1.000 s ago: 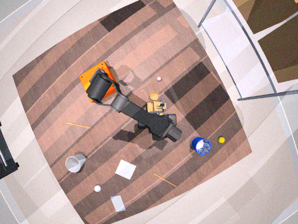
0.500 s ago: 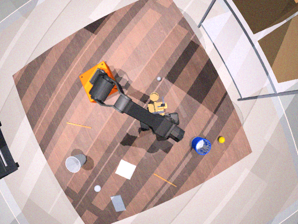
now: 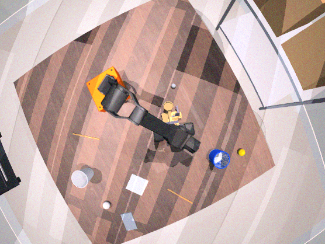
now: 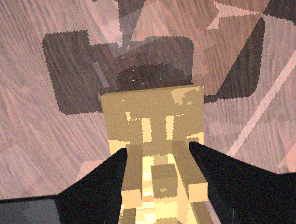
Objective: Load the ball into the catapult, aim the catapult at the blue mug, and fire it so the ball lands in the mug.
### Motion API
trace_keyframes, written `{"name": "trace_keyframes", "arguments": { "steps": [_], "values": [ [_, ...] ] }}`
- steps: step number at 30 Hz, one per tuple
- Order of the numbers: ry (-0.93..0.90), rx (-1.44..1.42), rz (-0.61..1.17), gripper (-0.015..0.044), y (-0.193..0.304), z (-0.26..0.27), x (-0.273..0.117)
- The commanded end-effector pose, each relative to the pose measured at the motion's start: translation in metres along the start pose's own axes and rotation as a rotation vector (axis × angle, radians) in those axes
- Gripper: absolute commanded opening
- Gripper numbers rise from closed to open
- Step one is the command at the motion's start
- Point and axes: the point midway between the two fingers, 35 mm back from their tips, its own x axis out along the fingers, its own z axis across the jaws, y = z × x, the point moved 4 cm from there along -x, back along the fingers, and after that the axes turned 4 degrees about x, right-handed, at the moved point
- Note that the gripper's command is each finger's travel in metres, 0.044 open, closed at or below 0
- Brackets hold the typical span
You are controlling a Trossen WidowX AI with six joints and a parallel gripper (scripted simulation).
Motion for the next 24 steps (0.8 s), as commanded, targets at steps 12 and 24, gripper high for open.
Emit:
{"name": "trace_keyframes", "arguments": {
  "steps": [12, 24],
  "values": [
    [0.000, 0.000, 0.001, 0.0000, 0.000, 0.000, 0.013],
    [0.000, 0.000, 0.001, 0.0263, 0.000, 0.000, 0.013]
  ]
}}
